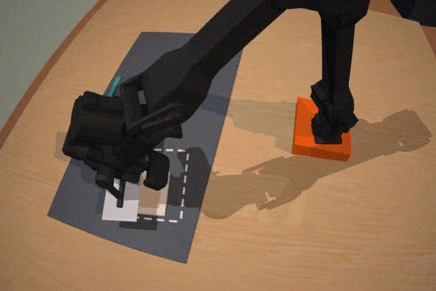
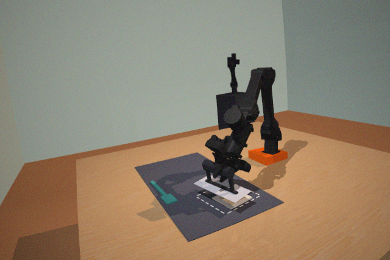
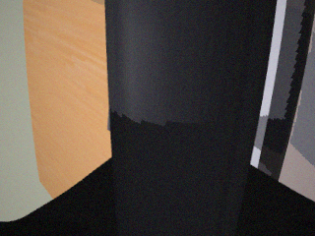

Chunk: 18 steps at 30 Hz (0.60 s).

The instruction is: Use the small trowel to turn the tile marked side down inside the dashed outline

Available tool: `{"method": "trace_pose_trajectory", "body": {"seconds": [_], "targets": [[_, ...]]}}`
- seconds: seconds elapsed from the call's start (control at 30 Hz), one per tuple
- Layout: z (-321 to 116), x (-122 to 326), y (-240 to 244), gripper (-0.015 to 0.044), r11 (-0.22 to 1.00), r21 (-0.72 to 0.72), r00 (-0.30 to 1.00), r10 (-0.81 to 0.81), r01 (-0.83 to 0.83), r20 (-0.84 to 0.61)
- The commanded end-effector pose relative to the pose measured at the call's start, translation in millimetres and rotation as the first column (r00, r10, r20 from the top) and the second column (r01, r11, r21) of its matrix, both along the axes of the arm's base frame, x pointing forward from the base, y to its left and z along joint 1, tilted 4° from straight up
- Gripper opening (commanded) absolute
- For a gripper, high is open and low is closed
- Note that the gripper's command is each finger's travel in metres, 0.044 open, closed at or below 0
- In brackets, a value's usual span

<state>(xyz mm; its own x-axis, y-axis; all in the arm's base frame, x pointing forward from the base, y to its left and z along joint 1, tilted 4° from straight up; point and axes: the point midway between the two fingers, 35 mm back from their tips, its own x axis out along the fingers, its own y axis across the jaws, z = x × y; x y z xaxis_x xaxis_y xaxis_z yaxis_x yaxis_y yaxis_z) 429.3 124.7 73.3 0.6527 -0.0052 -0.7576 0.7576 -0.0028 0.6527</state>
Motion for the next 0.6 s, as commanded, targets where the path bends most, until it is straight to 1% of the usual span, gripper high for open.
{"method": "trace_pose_trajectory", "body": {"seconds": [0.0,0.33,0.57], "targets": [[5.6,2.5,30.1,0.0,1.0,0.003,1.0,-0.01,0.009,0.028],[2.2,-10.0,101.3,0.0,1.0,-0.002,0.998,0.007,-0.007,0.058],[-2.2,-25.3,148.2,0.0,1.0,0.009,0.996,-0.013,0.012,0.089]]}}
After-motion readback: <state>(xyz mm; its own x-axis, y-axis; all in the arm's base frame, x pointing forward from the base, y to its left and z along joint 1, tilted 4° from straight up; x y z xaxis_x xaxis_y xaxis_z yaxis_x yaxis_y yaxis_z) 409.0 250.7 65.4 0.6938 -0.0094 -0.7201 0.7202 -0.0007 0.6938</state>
